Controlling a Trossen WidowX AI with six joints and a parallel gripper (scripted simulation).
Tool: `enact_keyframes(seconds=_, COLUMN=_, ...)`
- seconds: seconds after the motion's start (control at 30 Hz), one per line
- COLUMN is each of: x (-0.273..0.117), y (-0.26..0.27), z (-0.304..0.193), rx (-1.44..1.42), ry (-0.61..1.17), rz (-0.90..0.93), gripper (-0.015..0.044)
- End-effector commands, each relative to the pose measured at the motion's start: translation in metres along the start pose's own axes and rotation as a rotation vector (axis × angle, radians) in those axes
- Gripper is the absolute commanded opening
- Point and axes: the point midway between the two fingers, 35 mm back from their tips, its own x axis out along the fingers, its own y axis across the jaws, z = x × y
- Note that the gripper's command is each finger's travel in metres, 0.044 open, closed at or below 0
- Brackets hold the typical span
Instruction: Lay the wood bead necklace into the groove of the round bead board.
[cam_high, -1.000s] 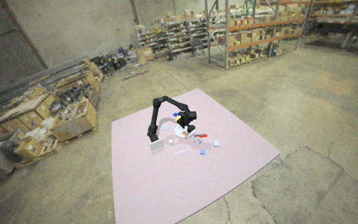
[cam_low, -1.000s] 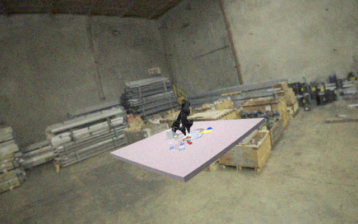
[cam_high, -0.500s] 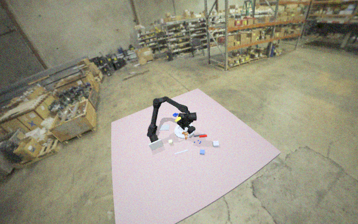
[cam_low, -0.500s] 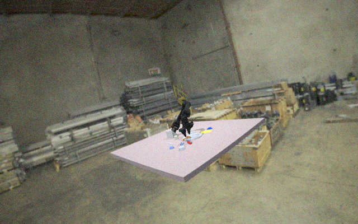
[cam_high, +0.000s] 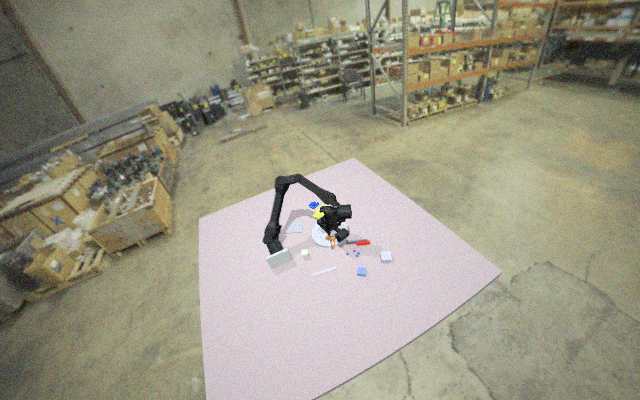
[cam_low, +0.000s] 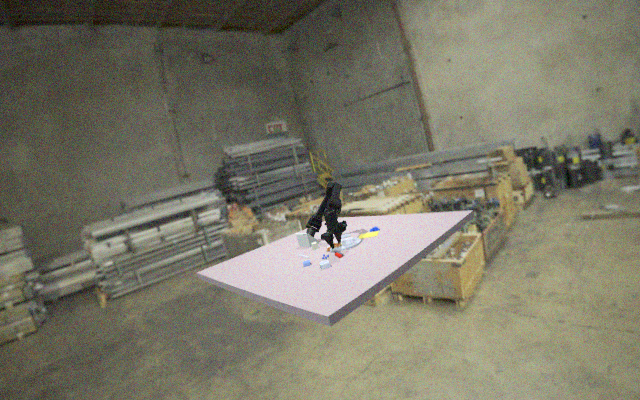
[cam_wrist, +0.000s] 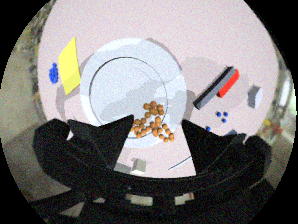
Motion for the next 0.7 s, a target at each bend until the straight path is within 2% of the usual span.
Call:
enact_keyframes(seconds=0.0, x=0.0, y=0.0, z=0.0, rx=0.0, ry=0.0, rz=0.0, gripper=0.0354)
enact_keyframes(seconds=0.27, x=0.0, y=0.0, z=0.0, rx=0.0, ry=0.0, rz=0.0, gripper=0.0144)
enact_keyframes(seconds=0.67, x=0.0, y=0.0, z=0.0, rx=0.0, ry=0.0, rz=0.0, gripper=0.0064)
